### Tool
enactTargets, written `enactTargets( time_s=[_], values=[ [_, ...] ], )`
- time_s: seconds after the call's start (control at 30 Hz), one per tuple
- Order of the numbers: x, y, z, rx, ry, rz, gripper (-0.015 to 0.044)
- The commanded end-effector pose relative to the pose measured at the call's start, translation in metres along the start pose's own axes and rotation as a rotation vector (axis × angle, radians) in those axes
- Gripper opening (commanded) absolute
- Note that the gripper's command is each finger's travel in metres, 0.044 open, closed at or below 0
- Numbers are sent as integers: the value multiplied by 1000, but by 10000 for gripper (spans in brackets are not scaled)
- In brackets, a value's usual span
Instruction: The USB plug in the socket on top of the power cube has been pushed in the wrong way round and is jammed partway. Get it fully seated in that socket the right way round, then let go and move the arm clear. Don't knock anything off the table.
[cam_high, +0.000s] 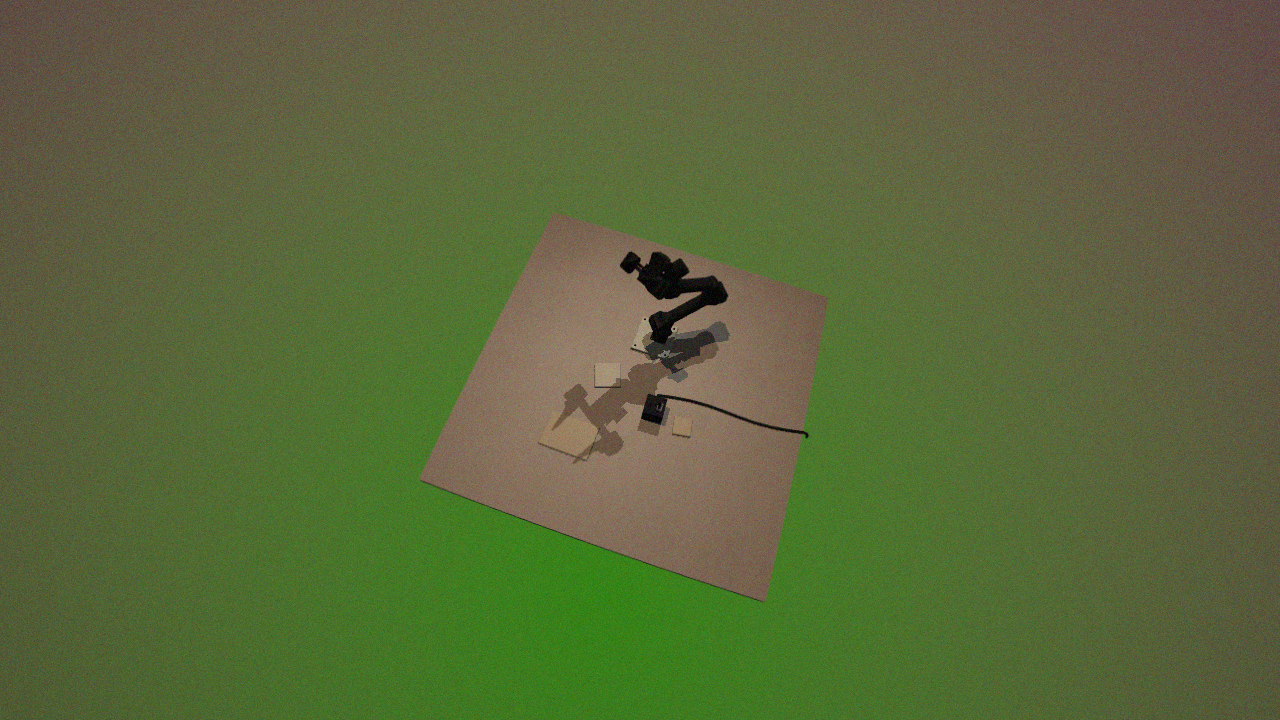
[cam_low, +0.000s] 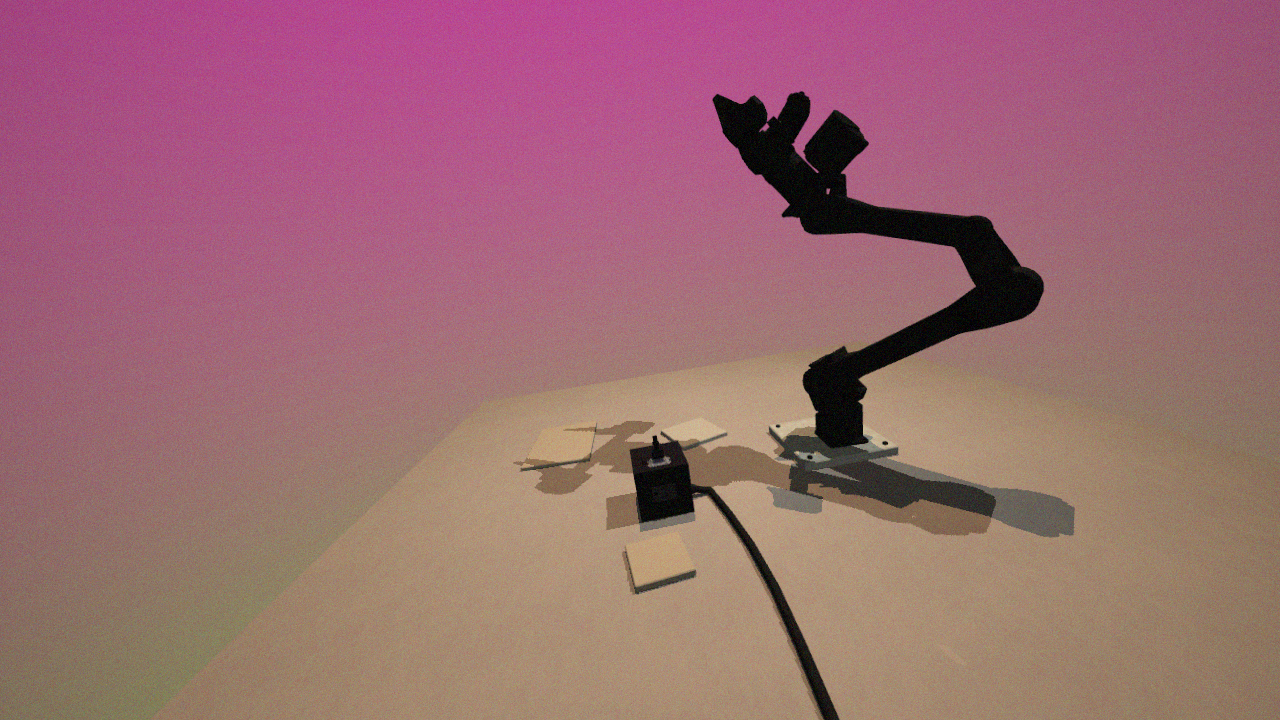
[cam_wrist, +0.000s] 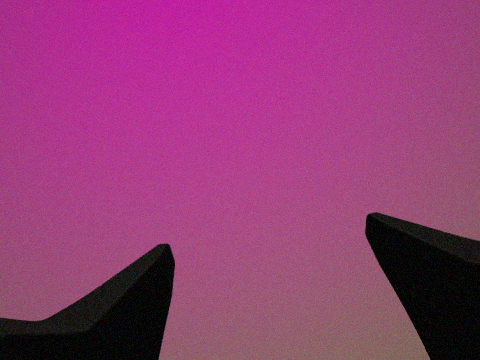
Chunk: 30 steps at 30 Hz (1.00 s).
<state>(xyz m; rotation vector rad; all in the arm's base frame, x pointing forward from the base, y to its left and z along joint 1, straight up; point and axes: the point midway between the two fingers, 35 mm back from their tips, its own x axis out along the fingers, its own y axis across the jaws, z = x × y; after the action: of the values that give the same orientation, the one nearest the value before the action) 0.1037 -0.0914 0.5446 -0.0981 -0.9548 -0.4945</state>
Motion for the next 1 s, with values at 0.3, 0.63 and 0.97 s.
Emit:
enactTargets(
  time_s=[0.3,0.63,0.97],
  values=[
    [26,20,-167,-141,636,129,440],
    [-85,137,-329,-554,1297,951,440],
    [-256,217,-329,-872,1408,2231,440]
  ],
)
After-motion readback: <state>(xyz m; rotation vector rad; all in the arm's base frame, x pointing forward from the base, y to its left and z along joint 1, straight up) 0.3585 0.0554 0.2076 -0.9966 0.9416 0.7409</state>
